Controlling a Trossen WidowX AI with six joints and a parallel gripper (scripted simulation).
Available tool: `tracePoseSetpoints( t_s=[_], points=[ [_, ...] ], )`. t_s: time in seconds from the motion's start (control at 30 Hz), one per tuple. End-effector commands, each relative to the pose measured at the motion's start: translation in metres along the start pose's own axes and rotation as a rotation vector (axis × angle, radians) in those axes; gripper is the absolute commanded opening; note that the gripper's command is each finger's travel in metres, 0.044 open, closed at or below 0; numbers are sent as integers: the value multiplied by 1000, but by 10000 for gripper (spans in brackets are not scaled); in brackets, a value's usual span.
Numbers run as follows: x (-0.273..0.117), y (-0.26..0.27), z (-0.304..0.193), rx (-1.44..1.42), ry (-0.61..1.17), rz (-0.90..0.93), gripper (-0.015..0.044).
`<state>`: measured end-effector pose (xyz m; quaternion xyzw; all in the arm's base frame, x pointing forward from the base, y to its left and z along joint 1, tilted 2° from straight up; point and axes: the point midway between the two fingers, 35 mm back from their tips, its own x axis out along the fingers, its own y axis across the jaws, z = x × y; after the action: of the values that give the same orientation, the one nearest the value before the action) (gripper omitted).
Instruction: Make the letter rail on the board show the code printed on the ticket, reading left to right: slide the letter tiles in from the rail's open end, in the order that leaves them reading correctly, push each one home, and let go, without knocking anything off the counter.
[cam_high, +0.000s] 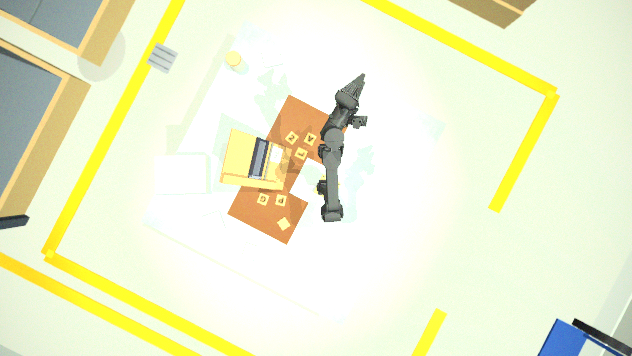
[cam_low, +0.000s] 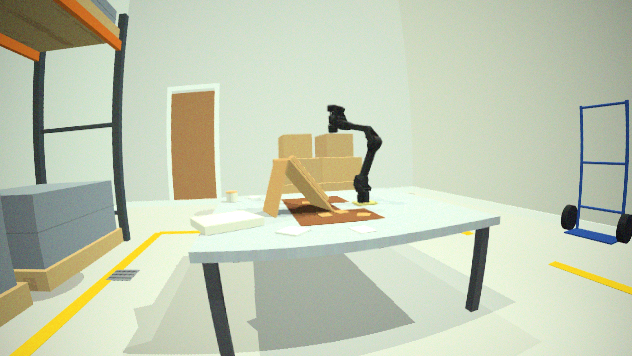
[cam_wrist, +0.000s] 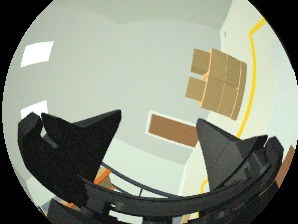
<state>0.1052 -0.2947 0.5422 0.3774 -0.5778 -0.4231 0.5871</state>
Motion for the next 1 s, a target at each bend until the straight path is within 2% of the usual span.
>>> tracePoseSetpoints(
  t_s=[0.0, 0.23, 0.47, 0.7, 0.97],
  points=[
    [-1, -1, -2, -13, 10, -3, 426],
    [-40, -61, -70, -464, 421, -37, 440],
    [-117, -130, -128, -870, 908, 85, 440],
    [-218, -193, -156, -1122, 1385, 380, 440],
    [-344, -244, -146, -1143, 1826, 900, 440]
  ],
)
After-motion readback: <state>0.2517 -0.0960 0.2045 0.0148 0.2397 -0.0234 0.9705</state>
